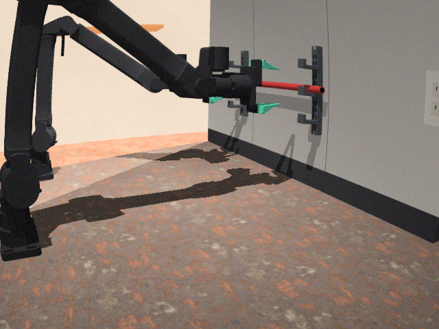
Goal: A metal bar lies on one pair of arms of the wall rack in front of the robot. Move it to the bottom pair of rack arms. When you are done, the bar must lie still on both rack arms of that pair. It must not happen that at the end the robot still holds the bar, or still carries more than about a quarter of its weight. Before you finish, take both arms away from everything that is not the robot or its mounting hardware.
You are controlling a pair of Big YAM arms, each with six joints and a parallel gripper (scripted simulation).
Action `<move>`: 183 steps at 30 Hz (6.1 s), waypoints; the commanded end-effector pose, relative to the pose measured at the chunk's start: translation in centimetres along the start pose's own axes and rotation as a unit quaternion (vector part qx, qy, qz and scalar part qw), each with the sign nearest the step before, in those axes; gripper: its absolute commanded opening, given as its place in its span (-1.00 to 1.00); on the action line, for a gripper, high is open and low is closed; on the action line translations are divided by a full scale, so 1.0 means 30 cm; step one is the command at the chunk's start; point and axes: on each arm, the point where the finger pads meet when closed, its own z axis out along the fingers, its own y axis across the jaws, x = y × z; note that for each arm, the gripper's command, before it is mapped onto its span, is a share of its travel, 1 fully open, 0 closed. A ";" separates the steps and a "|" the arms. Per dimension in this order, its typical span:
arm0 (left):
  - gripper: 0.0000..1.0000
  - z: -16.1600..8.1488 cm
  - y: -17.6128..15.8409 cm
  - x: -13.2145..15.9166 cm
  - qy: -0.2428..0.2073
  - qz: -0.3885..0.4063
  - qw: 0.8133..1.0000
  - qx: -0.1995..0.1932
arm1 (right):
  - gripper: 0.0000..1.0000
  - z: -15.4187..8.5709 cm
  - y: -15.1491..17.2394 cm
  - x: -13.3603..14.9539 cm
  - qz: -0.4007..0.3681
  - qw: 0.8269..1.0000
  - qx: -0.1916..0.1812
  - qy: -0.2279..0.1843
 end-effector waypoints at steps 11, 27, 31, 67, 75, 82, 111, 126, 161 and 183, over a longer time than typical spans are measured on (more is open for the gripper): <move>1.00 0.106 0.095 -0.041 -0.005 -0.001 1.000 -0.030 | 1.00 0.085 -0.127 -0.031 0.007 0.999 0.033 -0.003; 1.00 0.170 0.088 -0.037 -0.005 -0.001 1.000 -0.025 | 1.00 0.149 -0.113 -0.022 0.005 1.000 0.026 -0.002; 1.00 0.189 0.085 -0.035 -0.005 -0.001 1.000 -0.023 | 1.00 0.167 -0.107 -0.018 0.004 1.000 0.023 -0.001; 1.00 0.335 0.071 0.013 0.005 0.000 1.000 -0.016 | 1.00 0.314 -0.097 0.003 0.003 1.000 0.018 0.003; 1.00 0.335 0.071 0.016 0.005 0.000 1.000 -0.016 | 1.00 0.314 -0.097 0.004 0.003 1.000 0.018 0.003; 1.00 0.335 0.070 0.019 0.005 0.000 1.000 -0.016 | 1.00 0.314 -0.098 0.006 0.003 1.000 0.018 0.003; 0.64 0.338 0.071 0.025 0.006 -0.001 1.000 -0.016 | 0.64 0.321 -0.102 0.007 0.004 1.000 0.019 0.003; 0.07 0.339 0.071 0.025 0.006 -0.001 1.000 -0.017 | 0.07 0.323 -0.102 0.008 0.004 1.000 0.019 0.003; -1.00 0.331 0.071 0.025 0.006 -0.001 1.000 -0.017 | -1.00 0.314 -0.102 0.008 0.004 1.000 0.019 0.003; -1.00 0.306 0.072 0.025 0.006 -0.001 1.000 -0.017 | -1.00 0.290 -0.102 0.008 0.004 1.000 0.019 0.003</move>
